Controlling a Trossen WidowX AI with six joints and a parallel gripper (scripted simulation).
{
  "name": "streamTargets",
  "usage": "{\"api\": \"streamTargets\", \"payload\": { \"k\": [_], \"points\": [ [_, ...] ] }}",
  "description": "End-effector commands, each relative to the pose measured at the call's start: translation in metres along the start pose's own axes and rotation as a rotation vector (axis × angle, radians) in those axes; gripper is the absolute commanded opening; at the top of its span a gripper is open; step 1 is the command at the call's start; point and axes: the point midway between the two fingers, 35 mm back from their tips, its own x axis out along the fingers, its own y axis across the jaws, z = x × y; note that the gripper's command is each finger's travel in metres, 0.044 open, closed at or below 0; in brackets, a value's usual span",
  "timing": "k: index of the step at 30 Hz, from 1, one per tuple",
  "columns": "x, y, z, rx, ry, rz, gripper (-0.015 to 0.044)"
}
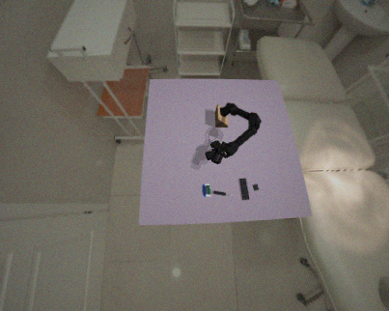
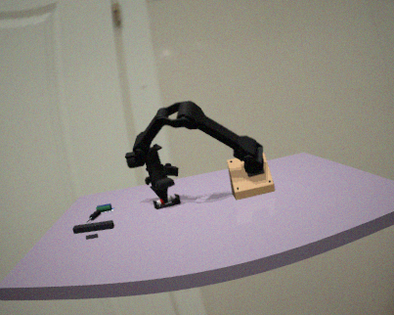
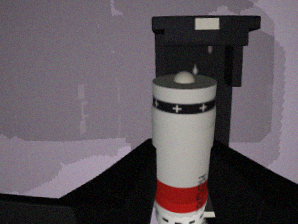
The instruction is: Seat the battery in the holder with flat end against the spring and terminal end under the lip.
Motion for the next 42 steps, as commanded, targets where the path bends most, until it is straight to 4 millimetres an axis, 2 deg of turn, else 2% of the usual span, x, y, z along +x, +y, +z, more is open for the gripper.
{"api": "streamTargets", "payload": {
  "k": [1,42],
  "points": [
    [0.004,-0.0033,-0.0008,-0.004,0.025,-0.009,0.0079],
    [0.0061,-0.0061,0.0061,-0.007,0.217,0.015,0.0079]
  ]
}}
